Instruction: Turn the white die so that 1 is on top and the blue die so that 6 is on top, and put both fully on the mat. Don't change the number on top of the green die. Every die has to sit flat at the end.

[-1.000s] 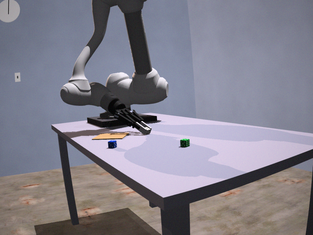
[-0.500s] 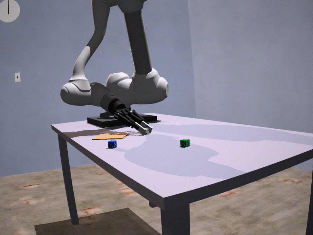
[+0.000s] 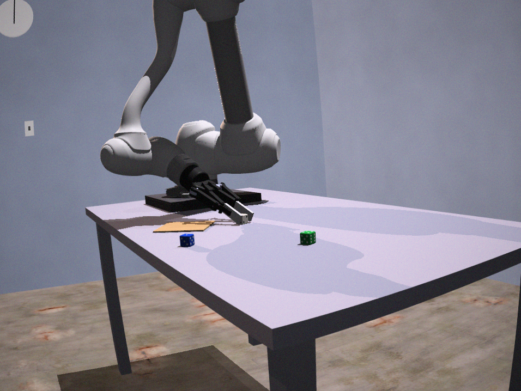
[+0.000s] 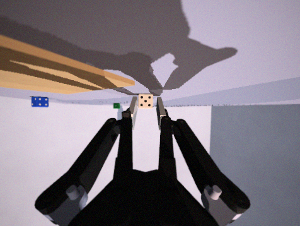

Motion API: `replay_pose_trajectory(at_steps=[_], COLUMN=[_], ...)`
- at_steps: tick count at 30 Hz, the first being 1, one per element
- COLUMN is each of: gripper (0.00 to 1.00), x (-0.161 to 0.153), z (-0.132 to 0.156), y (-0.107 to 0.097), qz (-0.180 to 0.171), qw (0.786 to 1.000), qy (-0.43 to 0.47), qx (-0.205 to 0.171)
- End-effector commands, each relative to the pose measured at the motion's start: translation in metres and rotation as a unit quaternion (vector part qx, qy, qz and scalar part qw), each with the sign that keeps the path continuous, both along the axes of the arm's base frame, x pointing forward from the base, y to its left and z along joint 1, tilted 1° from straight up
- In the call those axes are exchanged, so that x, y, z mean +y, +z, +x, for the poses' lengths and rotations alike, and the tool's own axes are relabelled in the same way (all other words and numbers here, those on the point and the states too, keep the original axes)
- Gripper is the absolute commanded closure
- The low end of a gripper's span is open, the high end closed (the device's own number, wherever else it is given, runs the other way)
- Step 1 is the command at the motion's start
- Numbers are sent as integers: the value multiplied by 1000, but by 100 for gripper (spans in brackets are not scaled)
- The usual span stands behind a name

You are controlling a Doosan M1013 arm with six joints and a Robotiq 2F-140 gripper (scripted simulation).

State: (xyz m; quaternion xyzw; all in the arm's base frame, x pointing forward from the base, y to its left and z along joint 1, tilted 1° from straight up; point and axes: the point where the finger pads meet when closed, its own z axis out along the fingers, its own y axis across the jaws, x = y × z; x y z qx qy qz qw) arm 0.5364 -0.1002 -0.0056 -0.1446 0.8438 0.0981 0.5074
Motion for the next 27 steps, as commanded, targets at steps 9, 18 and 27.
replay_pose_trajectory(at_steps=[9, 18, 27], gripper=[68, 68, 68], x=[0, 0, -1], z=[0, 0, -3], y=[0, 0, 2], qz=[0, 0, 0], qw=[1000, 1000, 1000], qy=[0, 0, 0], qx=[0, 0, 0])
